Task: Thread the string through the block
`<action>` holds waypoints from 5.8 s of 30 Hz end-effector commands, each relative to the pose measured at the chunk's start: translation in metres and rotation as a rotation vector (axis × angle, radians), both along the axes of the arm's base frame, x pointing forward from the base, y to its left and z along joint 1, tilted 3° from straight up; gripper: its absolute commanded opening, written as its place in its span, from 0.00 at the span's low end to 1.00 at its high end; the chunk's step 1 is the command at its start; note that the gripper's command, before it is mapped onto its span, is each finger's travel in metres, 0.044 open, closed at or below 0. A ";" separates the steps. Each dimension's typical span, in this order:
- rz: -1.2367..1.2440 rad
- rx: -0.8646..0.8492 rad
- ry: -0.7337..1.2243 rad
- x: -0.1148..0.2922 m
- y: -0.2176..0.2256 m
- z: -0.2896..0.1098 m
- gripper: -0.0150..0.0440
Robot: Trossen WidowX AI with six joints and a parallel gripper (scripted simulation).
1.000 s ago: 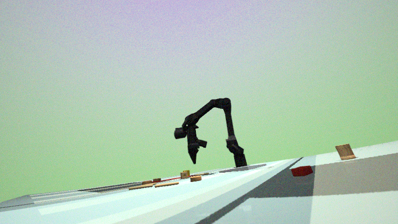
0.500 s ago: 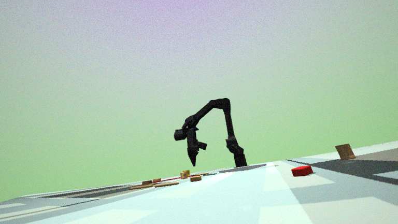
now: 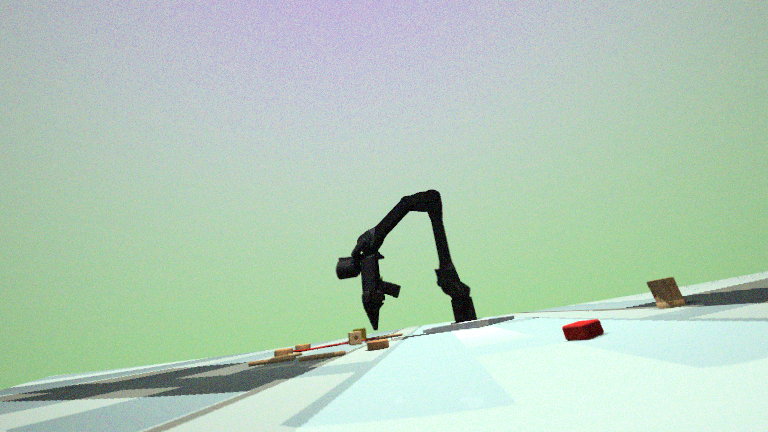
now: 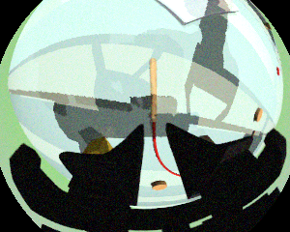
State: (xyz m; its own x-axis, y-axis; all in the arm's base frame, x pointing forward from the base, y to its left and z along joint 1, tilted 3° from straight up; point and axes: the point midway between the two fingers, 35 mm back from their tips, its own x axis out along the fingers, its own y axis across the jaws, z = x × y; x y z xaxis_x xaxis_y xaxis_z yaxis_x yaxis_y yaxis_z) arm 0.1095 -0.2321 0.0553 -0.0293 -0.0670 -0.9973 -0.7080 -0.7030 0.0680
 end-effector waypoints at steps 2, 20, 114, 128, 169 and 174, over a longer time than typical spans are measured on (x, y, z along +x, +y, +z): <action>0.003 0.012 0.010 -0.002 0.002 -0.013 0.46; 0.003 0.012 0.010 -0.004 0.003 -0.025 0.46; 0.621 0.029 0.046 0.009 -0.009 0.036 0.25; 1.113 0.042 0.074 0.017 -0.021 0.038 0.25; 2.561 0.081 0.171 0.041 -0.052 0.041 0.25; 2.737 0.087 0.183 0.044 -0.055 0.042 0.25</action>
